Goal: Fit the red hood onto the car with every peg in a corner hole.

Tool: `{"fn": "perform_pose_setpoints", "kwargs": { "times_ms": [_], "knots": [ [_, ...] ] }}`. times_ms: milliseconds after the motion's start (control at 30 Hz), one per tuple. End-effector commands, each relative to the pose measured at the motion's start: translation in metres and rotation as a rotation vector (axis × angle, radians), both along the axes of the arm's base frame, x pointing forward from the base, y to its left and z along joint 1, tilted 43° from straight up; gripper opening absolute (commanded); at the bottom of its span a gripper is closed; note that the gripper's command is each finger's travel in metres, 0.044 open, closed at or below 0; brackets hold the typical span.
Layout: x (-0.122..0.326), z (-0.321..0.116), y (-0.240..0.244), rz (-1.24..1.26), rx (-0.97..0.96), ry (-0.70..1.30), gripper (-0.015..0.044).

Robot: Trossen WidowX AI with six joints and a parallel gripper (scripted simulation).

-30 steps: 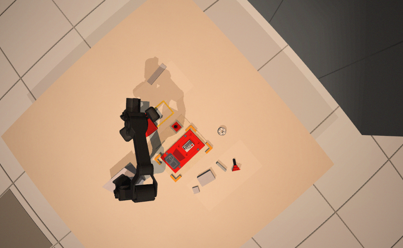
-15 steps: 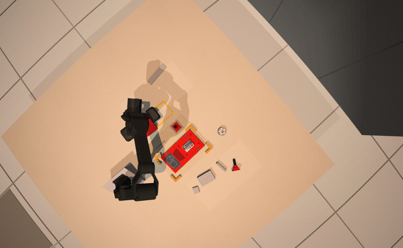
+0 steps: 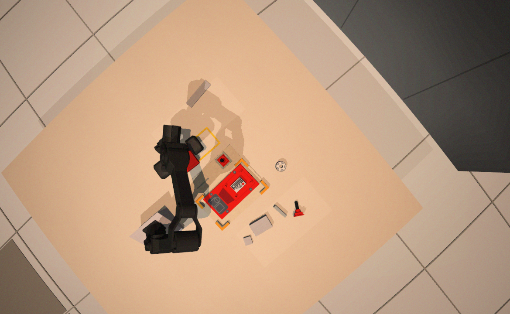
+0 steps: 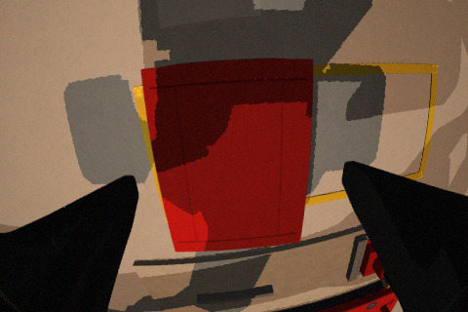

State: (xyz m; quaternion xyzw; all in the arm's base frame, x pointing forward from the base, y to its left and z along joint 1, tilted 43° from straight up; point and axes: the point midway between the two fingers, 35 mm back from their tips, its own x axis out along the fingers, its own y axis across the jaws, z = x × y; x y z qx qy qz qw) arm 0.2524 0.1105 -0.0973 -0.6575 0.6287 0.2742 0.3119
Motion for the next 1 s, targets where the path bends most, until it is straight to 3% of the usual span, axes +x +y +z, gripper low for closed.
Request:
{"fn": "perform_pose_setpoints", "kwargs": {
  "times_ms": [0,967],
  "knots": [
    [-0.0023,-0.0041,-0.0056,0.003,-0.011,0.010,0.0440],
    [-0.0016,-0.0128,-0.0136,0.003,-0.012,0.010,0.0440]
  ]
}}
